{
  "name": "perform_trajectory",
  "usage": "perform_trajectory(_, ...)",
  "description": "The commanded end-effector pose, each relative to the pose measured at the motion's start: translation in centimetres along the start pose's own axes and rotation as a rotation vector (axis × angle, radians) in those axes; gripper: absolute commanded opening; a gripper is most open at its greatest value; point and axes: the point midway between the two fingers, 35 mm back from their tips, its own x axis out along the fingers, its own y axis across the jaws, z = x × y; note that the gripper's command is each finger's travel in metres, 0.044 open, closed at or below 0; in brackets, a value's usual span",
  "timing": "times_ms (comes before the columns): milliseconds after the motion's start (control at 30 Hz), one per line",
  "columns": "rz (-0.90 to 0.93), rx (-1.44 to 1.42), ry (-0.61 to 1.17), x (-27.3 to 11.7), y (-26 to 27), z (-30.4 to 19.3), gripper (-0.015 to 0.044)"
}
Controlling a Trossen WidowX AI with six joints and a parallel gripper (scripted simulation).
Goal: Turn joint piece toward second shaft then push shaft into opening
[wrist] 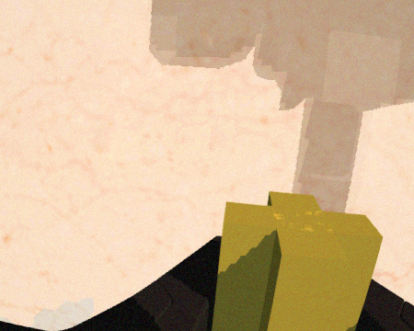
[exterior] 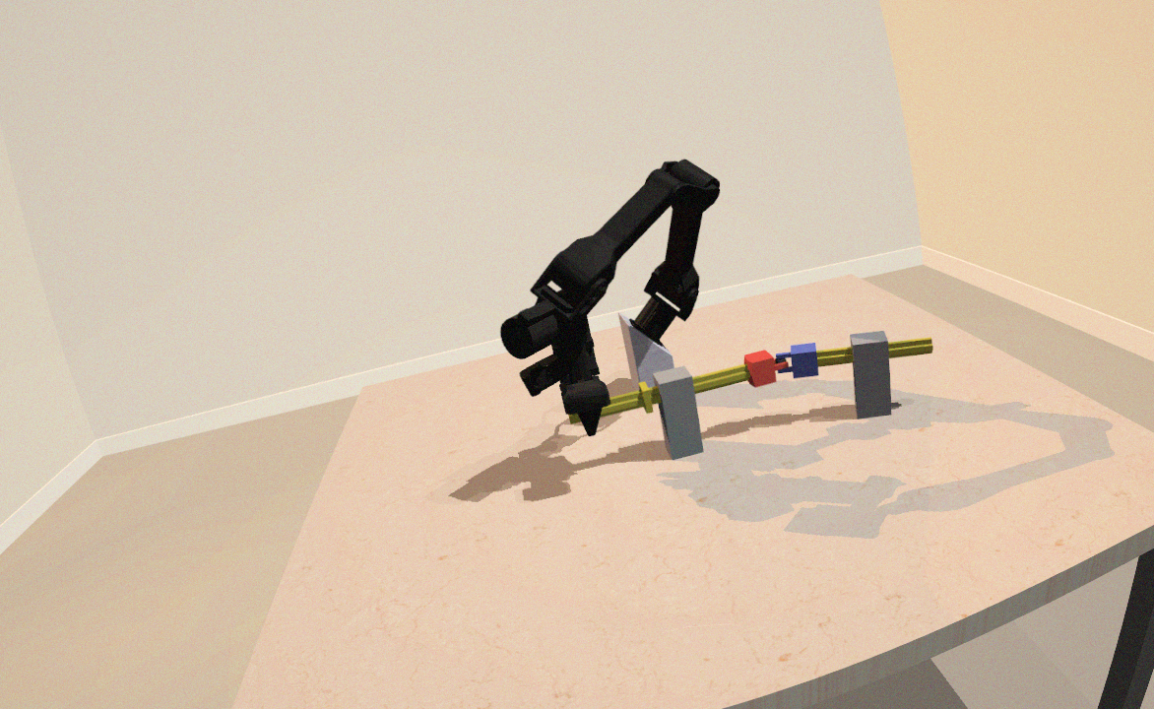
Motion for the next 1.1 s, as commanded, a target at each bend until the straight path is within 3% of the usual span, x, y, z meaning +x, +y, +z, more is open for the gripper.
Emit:
perform_trajectory(0, 0.005, 0.001, 0.009, 0.0, 0.0, -0.8, 0.0000)
perform_trajectory(667, 0.000, 0.001, 0.000, 0.0, 0.0, -1.5, 0.0000)
perform_trajectory(767, 0.000, 0.001, 0.000, 0.0, 0.0, -1.5, 0.0067)
perform_trajectory(933, 0.000, 0.001, 0.000, 0.0, 0.0, -1.5, 0.0067)
perform_trajectory(1067, 0.000, 0.001, 0.000, 0.0, 0.0, -1.5, 0.0172)
